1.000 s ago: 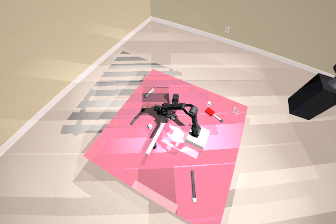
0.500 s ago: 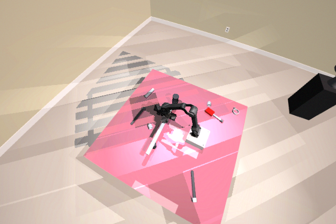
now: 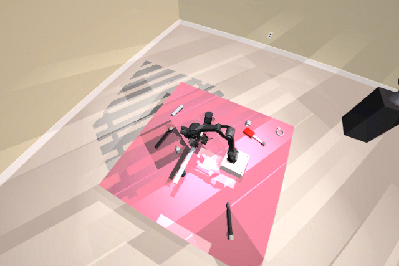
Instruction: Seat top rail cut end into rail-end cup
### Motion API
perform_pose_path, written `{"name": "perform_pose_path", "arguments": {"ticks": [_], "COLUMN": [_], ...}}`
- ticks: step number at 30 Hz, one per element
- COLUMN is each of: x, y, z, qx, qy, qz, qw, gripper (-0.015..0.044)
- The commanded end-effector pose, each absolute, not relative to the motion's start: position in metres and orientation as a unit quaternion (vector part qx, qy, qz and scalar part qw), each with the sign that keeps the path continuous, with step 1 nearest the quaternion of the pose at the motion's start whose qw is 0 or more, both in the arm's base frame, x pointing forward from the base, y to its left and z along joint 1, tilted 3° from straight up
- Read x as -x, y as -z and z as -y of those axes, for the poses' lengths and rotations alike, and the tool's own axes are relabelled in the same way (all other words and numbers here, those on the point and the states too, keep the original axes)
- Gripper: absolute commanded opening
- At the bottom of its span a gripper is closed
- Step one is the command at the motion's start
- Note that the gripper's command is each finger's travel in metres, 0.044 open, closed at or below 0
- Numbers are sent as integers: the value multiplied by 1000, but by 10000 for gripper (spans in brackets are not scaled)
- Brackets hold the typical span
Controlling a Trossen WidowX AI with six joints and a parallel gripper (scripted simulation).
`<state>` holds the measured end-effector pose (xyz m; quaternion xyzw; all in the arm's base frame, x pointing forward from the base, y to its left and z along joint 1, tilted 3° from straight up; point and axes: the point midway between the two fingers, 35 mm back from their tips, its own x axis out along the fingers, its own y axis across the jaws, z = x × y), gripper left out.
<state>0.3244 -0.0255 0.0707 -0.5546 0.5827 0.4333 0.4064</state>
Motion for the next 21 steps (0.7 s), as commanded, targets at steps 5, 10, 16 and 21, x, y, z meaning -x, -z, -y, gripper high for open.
{"name": "perform_pose_path", "arguments": {"ticks": [5,10,16,21], "x": [-325,-323,-323,-323], "y": [-82,-122,-125,-125], "z": [19,7,6,6], "qx": [556,555,555,555], "qy": [-433,-433,-433,-433], "qz": [-582,-581,-581,-581], "qw": [407,408,408,408], "gripper": [440,440,440,440]}}
